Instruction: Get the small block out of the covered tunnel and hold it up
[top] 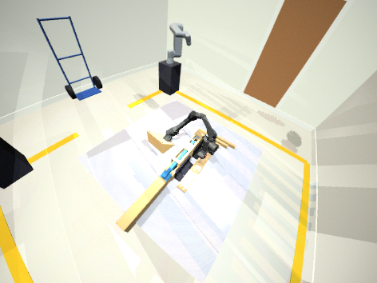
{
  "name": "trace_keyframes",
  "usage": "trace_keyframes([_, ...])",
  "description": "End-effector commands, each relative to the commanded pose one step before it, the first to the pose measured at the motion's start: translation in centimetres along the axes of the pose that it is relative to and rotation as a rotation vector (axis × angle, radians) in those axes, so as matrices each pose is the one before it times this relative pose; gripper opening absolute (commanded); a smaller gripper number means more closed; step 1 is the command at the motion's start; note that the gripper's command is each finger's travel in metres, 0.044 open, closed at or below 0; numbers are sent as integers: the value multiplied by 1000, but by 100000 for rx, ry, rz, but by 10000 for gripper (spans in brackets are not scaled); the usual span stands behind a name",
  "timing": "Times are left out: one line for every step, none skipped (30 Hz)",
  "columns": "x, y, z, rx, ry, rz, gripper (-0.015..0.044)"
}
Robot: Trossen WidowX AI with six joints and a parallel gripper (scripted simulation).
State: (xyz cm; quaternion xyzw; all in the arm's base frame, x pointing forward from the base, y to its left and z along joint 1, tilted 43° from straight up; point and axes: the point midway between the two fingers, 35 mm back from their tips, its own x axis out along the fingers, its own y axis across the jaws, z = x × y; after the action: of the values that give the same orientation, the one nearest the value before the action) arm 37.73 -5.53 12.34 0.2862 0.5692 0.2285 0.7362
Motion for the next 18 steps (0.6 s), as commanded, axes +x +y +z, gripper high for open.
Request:
trace_keyframes([-5108,-1379,551,11,-22765,-569,0])
trace_keyframes([-1226,-282,407,216,-6111,463,0])
trace_keyframes([-972,-178,369,217,-4795,489,0])
trace_keyframes([-667,-108,263,82,-3239,327,0])
trace_keyframes([-439,-65,177,24,-2109,212,0])
trace_keyframes([-146,-21,60,3,-699,70,0])
trace_keyframes([0,0,0,0,0,0,0])
trace_keyframes([0,0,0,0,0,0,0])
trace_keyframes([0,0,0,0,0,0,0])
trace_keyframes([0,0,0,0,0,0,0])
trace_keyframes([-60,-4,-153,10,9,6,0])
trace_keyframes([-175,-9,-462,29,23,20,0])
trace_keyframes([-168,-6,-465,30,18,25,0])
trace_keyframes([-55,-1,-156,10,5,10,0])
trace_keyframes([0,0,0,0,0,0,0])
trace_keyframes([0,0,0,0,0,0,0])
trace_keyframes([0,0,0,0,0,0,0])
trace_keyframes([0,0,0,0,0,0,0])
